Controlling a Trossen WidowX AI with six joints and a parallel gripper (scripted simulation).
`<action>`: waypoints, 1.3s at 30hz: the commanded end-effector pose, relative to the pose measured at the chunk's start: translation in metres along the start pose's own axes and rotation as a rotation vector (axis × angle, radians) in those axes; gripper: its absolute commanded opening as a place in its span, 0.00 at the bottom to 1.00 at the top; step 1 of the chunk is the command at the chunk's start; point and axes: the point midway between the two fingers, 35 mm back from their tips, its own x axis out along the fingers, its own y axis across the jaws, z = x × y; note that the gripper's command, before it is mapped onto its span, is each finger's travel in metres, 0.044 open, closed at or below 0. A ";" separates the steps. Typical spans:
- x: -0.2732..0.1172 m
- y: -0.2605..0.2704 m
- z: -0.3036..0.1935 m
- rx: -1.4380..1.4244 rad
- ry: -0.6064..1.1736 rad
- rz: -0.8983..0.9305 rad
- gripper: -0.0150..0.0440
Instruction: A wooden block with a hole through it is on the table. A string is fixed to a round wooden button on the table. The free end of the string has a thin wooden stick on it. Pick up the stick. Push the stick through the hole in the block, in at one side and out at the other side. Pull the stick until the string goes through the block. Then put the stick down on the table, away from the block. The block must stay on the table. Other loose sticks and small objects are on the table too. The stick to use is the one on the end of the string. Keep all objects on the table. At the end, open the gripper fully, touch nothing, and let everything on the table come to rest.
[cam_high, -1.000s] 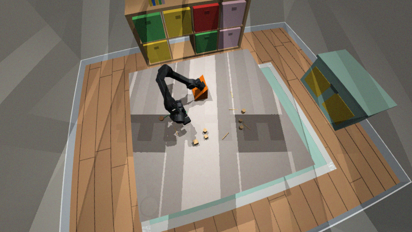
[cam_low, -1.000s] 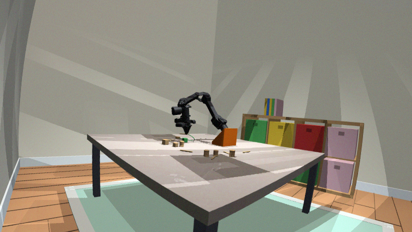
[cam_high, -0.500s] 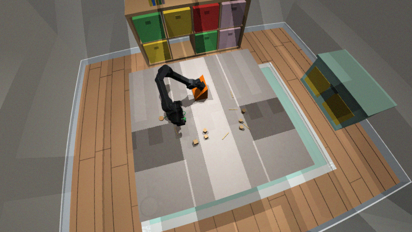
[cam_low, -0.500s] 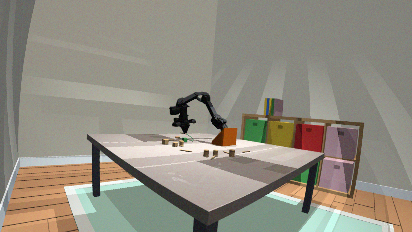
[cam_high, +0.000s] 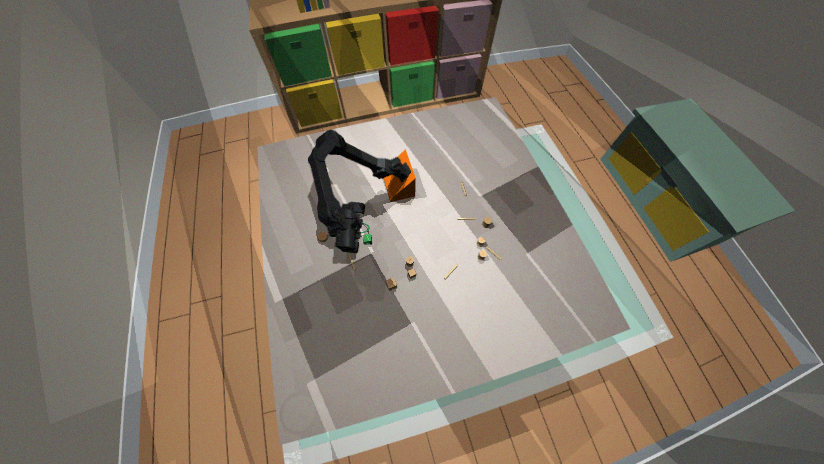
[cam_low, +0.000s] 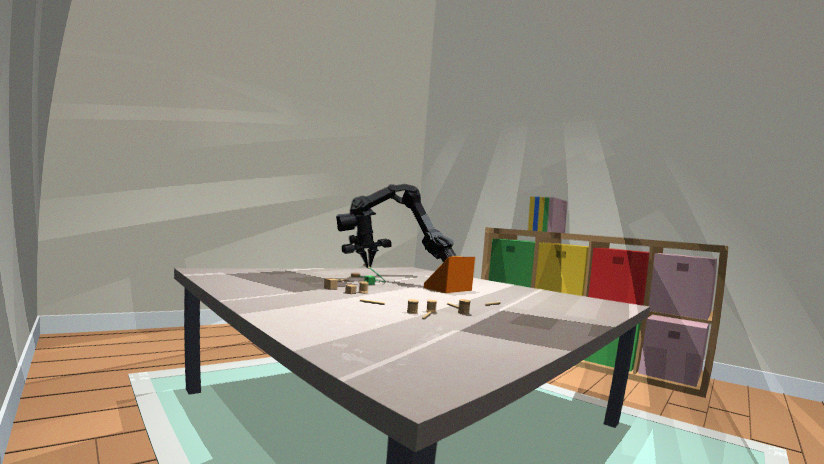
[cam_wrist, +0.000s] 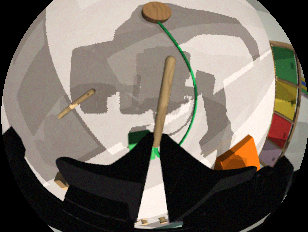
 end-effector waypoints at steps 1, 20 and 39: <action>0.000 0.001 0.005 0.094 -0.004 -0.010 0.25; 0.001 0.004 0.030 0.504 -0.021 -0.035 0.25; 0.001 0.005 0.055 0.914 -0.048 -0.055 0.25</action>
